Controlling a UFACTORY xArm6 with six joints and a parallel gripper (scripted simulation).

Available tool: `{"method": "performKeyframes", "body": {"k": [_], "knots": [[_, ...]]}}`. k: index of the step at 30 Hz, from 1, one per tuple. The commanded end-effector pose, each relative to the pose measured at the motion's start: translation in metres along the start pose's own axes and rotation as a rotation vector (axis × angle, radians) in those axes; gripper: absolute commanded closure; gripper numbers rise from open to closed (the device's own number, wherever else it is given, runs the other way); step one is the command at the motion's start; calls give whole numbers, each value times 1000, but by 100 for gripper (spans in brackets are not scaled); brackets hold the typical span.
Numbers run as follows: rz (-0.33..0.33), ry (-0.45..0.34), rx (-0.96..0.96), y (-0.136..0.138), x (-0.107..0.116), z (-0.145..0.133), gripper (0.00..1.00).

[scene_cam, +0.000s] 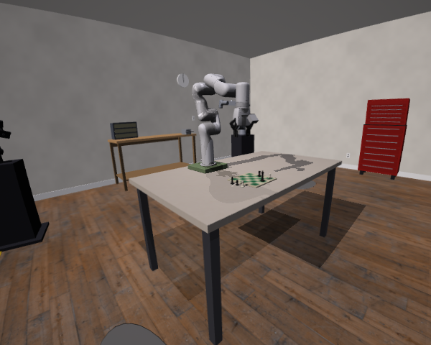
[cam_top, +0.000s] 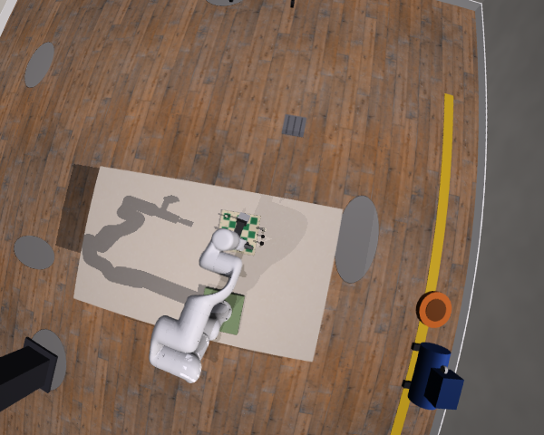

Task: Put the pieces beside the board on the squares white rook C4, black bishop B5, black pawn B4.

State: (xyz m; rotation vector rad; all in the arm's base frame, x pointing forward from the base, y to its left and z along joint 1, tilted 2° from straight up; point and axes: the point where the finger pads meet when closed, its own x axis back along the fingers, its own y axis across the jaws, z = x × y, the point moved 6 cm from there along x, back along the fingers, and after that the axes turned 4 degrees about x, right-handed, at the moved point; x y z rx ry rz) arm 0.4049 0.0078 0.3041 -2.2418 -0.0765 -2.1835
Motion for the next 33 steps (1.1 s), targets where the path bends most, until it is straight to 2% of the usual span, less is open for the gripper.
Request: {"method": "performKeyframes", "body": {"k": [1, 2, 3, 4, 5, 6, 7, 8, 9, 10, 11, 13, 15, 16, 17, 18, 19, 20, 21, 22, 24, 25, 26, 27, 28, 30, 33], "knots": [[-100, -92, -81, -27, -14, 18, 0], [-100, -92, -81, -27, -14, 18, 0], [-147, -117, -115, -37, -20, 24, 0], [-147, -117, -115, -37, -20, 24, 0], [-196, -136, -148, -48, -27, 30, 0], [-196, -136, -148, -48, -27, 30, 0], [-248, -150, -182, -60, -34, 36, 0], [-248, -150, -182, -60, -34, 36, 0], [-302, -157, -215, -71, -40, 41, 0], [-302, -157, -215, -71, -40, 41, 0], [-357, -159, -248, -82, -47, 46, 0], [-357, -159, -248, -82, -47, 46, 0], [-467, -145, -313, -106, -61, 54, 0], [-467, -145, -313, -106, -61, 54, 0], [-522, -130, -345, -118, -68, 57, 0], [-522, -130, -345, -118, -68, 57, 0], [-575, -109, -376, -129, -75, 60, 0], [-575, -109, -376, -129, -75, 60, 0], [-627, -83, -407, -141, -82, 63, 0], [-627, -83, -407, -141, -82, 63, 0], [-723, -18, -465, -165, -96, 66, 0], [-723, -18, -465, -165, -96, 66, 0], [-768, 20, -493, -176, -103, 68, 0], [-768, 20, -493, -176, -103, 68, 0], [-809, 62, -521, -188, -109, 68, 0], [-809, 62, -521, -188, -109, 68, 0], [-912, 203, -596, -221, -128, 68, 0]]}}
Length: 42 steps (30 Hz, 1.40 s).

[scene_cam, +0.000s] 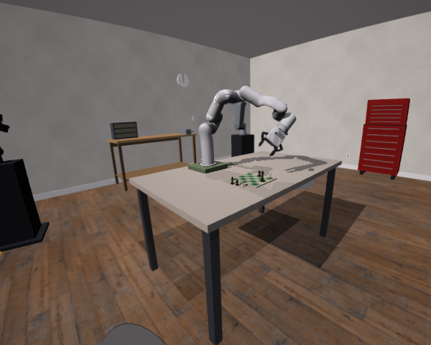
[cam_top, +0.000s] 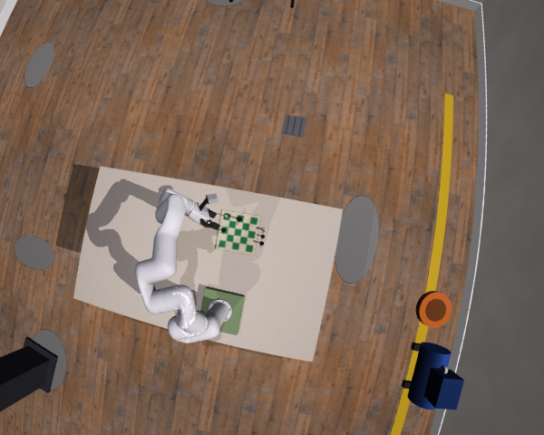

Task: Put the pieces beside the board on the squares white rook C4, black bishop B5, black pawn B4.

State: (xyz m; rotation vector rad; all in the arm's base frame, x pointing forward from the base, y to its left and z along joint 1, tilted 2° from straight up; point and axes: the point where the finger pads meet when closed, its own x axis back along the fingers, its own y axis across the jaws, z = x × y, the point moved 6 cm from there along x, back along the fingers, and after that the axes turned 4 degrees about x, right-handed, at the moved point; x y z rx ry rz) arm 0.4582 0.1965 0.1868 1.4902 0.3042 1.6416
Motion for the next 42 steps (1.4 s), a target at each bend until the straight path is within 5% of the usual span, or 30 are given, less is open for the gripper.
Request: {"method": "performKeyframes", "body": {"k": [1, 10, 23, 29, 42], "knots": [[-99, 96, -120, -31, 10, -15, 0], [-166, 377, -384, -89, 27, -63, 0], [-111, 680, -658, -135, 41, -122, 0], [-79, 753, -726, -145, 43, -138, 0], [-66, 780, -750, -148, 44, -144, 0]]}}
